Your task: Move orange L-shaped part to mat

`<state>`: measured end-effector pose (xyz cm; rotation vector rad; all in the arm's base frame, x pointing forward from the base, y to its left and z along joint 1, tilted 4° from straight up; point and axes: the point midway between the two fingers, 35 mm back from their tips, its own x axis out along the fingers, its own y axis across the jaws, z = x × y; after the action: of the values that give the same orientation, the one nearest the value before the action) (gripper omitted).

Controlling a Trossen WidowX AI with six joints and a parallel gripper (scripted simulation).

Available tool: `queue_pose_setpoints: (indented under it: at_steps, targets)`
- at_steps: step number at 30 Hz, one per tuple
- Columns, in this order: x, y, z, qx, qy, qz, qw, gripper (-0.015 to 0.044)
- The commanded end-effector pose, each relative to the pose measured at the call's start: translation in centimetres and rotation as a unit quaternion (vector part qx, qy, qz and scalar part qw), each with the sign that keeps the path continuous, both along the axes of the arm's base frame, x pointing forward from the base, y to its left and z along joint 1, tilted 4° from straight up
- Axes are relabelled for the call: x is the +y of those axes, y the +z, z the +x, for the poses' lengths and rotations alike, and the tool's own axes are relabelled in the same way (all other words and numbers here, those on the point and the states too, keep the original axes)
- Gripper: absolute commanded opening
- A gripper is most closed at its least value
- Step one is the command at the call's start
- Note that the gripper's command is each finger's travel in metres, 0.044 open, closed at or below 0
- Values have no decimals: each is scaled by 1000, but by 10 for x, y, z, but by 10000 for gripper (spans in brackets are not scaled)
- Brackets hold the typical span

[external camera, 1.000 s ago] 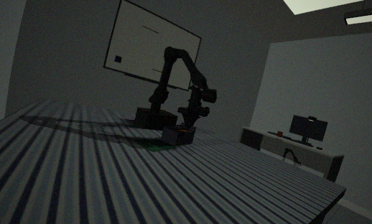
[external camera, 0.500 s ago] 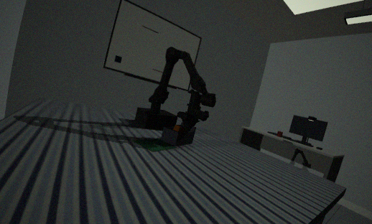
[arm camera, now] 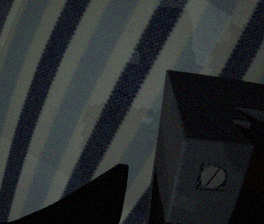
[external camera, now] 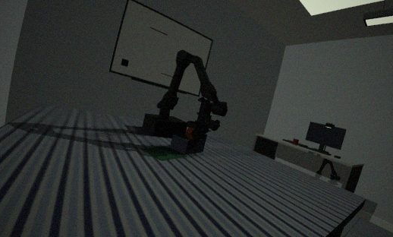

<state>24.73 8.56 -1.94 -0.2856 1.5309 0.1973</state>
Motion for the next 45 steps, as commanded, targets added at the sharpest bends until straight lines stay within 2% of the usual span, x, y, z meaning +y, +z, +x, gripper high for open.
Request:
queue_pose_setpoints:
  at_steps: [1, 29, 32, 38, 45]
  targets:
    - [-3, -2, -1, 3, 1, -7, 1000, 180]
    - [9, 11, -5, 3, 1, -6, 1000, 180]
    - [10, 27, -2, 3, 1, -6, 1000, 180]
    - [5, 105, -3, 3, 1, -6, 1000, 180]
    - [6, 104, -1, -1, -2, -4, 1000, 180]
